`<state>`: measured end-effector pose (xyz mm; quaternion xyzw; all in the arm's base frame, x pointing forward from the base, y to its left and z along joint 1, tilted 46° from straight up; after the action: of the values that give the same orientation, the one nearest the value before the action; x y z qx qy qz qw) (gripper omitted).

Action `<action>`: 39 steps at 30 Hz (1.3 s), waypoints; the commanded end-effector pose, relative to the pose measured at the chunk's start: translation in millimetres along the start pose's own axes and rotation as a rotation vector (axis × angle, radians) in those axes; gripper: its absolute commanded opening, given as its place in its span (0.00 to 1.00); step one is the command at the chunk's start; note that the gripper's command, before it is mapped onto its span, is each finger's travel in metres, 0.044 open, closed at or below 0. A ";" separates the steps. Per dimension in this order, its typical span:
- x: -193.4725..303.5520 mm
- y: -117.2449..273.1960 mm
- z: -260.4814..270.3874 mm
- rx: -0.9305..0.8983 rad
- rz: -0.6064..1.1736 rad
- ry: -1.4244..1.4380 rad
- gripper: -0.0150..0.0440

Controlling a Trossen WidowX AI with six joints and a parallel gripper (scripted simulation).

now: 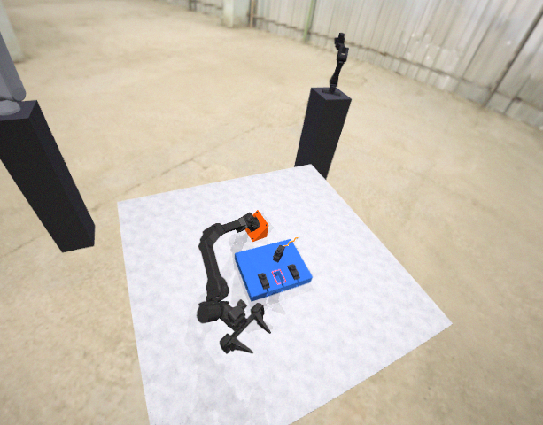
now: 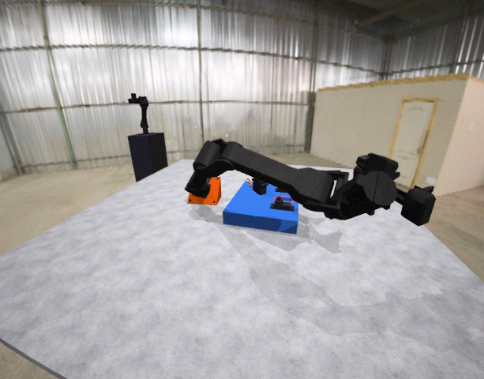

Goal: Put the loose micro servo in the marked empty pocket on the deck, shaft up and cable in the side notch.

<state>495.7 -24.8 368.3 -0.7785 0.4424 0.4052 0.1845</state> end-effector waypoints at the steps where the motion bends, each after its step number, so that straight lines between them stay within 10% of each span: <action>1: 0.1 -0.3 0.4 -0.001 0.001 -0.001 0.98; 39: 8.4 -50.1 214.4 -0.491 0.614 0.001 1.00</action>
<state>451.2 125.1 241.7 -0.6456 0.5365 0.5351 -0.0950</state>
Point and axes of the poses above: the point midway between the two fingers, 35 mm back from their tips, its own y axis back along the fingers, its own z axis across the jaws, x = y × z, the point moved 9 cm from there along y, back along the fingers, and after that the axes turned 5 degrees about -y, right-handed, at the moved point
